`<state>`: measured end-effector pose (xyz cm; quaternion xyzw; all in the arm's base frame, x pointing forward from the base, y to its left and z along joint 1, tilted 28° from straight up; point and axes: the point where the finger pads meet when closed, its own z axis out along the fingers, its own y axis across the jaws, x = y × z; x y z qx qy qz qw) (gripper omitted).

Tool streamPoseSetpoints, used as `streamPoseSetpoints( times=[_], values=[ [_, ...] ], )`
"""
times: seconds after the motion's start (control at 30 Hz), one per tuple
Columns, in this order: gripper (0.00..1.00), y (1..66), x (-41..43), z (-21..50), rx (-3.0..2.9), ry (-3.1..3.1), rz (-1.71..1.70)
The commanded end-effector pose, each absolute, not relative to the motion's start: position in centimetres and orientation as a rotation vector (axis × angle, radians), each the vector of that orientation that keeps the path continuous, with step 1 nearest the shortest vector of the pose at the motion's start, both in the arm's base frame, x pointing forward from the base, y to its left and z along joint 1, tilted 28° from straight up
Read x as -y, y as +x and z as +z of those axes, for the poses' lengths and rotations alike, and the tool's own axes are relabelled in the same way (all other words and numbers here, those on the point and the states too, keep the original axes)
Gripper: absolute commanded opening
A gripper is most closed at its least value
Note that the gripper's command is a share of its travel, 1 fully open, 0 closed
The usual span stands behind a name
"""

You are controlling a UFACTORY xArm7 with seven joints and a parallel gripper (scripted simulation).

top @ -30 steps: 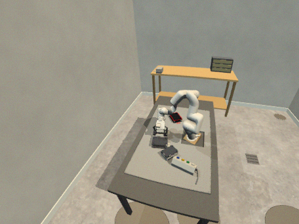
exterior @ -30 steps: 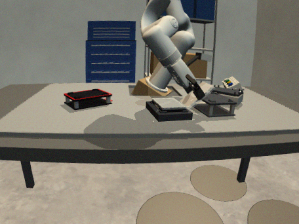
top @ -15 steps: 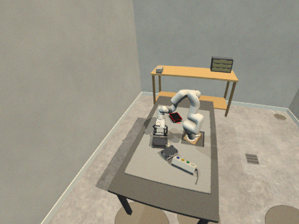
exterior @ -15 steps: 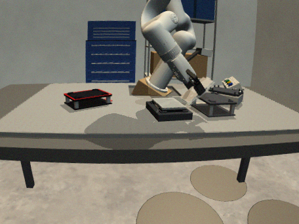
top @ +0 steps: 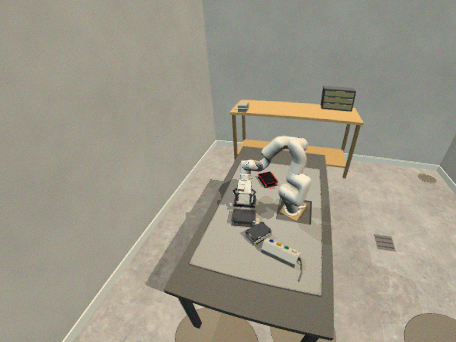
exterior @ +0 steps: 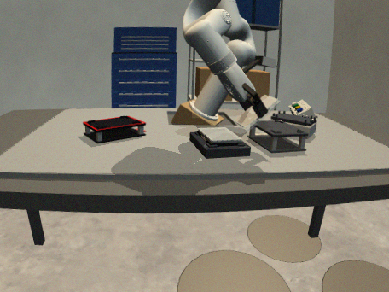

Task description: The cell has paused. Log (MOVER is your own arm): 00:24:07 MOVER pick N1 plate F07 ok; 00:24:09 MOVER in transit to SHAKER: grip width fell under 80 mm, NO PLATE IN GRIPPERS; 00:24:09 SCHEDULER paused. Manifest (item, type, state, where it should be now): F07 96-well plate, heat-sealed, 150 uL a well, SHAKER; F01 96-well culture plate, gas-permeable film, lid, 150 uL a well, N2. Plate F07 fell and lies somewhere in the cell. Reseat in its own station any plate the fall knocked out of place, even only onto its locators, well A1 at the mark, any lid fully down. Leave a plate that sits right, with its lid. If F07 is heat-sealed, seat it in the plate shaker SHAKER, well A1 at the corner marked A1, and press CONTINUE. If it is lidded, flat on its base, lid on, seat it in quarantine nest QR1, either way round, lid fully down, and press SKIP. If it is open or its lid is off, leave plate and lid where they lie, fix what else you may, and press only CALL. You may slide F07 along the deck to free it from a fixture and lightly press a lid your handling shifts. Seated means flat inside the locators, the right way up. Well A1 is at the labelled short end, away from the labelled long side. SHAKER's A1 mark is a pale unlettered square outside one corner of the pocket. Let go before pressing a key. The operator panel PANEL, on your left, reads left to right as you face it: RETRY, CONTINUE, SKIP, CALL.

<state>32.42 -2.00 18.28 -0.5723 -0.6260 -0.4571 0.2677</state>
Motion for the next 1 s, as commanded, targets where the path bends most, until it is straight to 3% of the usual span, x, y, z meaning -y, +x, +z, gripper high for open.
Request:
streamPoseSetpoints(
  times=[0.0,0.97],
  values=[
    [0.00,32.3,2.3,18.9,1.690,-1.546,-1.235],
    [0.00,31.3,3.6,22.0,1.690,-1.546,-1.235]
  ],
)
